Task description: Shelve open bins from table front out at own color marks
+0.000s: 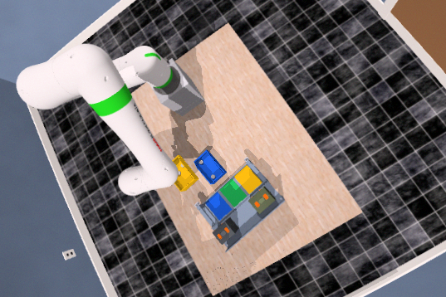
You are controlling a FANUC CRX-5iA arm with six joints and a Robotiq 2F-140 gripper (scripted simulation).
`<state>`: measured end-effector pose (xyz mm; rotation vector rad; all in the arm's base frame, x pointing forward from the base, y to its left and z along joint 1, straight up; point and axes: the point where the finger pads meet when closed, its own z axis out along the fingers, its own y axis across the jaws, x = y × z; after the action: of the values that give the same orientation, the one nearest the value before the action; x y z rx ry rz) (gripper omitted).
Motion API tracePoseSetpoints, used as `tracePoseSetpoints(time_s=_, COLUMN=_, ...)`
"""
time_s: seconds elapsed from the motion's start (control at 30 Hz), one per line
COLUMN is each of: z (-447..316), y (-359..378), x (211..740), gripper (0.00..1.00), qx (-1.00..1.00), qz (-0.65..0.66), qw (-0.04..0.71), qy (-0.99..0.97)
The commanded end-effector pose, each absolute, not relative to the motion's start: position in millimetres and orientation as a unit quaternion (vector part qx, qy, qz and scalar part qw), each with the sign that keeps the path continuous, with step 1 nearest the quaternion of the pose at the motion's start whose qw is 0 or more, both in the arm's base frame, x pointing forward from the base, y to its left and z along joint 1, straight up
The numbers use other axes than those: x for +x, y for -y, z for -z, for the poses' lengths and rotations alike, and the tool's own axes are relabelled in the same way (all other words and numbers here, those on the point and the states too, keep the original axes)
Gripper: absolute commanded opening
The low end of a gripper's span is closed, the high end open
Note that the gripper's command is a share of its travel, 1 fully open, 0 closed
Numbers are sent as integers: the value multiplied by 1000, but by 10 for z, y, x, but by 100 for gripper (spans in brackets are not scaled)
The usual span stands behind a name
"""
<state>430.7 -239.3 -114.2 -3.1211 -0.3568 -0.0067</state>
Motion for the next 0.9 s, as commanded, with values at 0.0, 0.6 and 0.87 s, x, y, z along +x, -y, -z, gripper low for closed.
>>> tracePoseSetpoints(time_s=0.0, z=1141, y=2393, x=4309, gripper=0, qx=-994, qz=2, qw=0, qy=114)
tracePoseSetpoints(time_s=0.6, z=1140, y=2303, x=4307, gripper=0, qx=-993, qz=2, qw=0, qy=114)
tracePoseSetpoints(time_s=0.87, z=1140, y=2211, x=4306, gripper=0, qx=-993, qz=2, qw=0, qy=114)
